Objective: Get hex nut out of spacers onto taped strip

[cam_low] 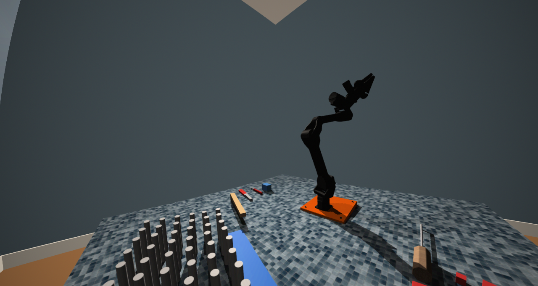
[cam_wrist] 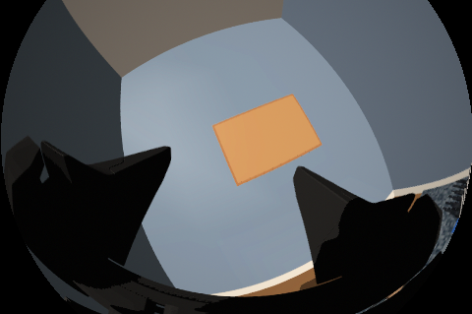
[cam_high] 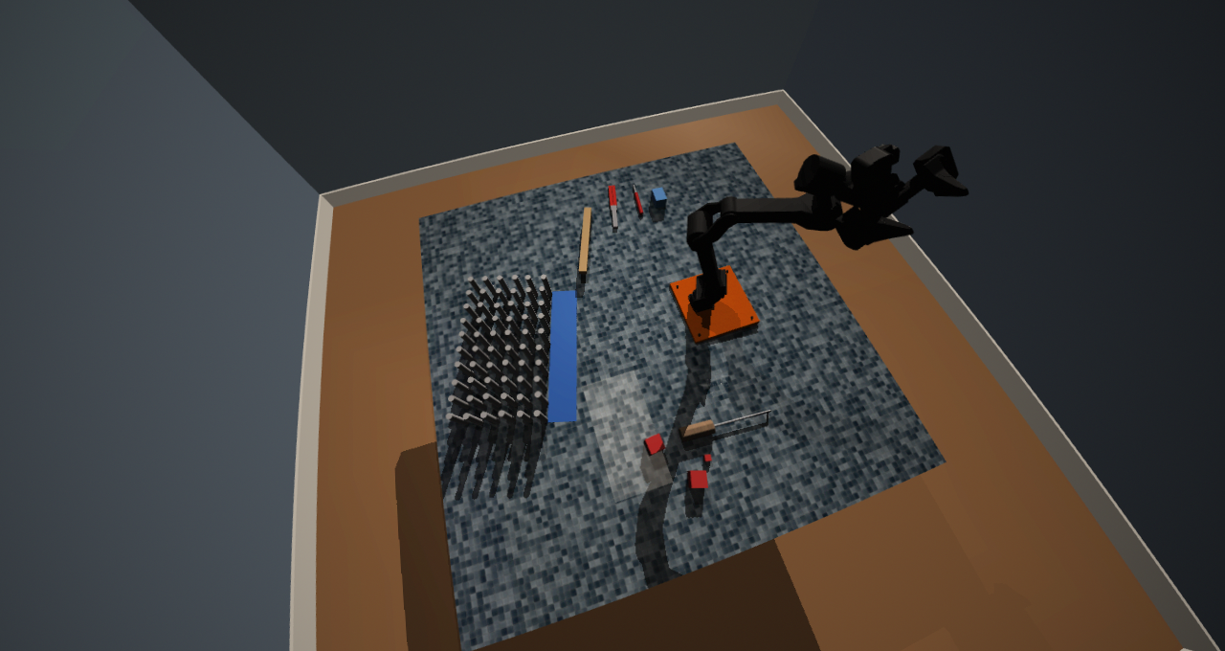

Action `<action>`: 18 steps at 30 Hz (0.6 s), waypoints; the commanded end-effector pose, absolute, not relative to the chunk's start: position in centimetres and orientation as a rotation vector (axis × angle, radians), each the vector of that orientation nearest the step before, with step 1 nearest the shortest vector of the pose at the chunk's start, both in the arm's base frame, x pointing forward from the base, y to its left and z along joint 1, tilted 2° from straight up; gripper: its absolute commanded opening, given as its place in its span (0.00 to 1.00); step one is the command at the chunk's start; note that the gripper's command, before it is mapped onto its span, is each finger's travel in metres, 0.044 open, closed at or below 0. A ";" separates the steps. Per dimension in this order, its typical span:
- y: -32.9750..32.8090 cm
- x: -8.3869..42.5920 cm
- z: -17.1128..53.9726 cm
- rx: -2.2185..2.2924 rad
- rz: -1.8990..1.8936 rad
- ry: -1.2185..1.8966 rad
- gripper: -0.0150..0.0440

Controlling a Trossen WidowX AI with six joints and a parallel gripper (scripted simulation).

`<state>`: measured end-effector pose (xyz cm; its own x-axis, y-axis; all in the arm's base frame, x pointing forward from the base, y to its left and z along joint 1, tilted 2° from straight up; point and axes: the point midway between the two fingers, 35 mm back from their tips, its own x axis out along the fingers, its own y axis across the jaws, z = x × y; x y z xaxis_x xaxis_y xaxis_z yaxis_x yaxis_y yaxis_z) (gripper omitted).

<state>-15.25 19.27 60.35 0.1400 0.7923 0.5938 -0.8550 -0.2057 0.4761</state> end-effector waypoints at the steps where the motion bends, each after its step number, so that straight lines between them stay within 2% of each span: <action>1: 19.3 -15.2 60.3 0.955 1.498 -0.089 0.98; 2: 19.5 -15.1 60.3 0.949 1.492 -0.099 1.00; 10: 24.3 -11.9 58.5 0.783 1.334 -0.313 1.00; 18: 29.7 -5.9 55.4 0.547 1.148 -0.463 1.00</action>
<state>-8.90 27.38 57.02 0.2991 0.7292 0.6154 -0.9524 0.1880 0.2401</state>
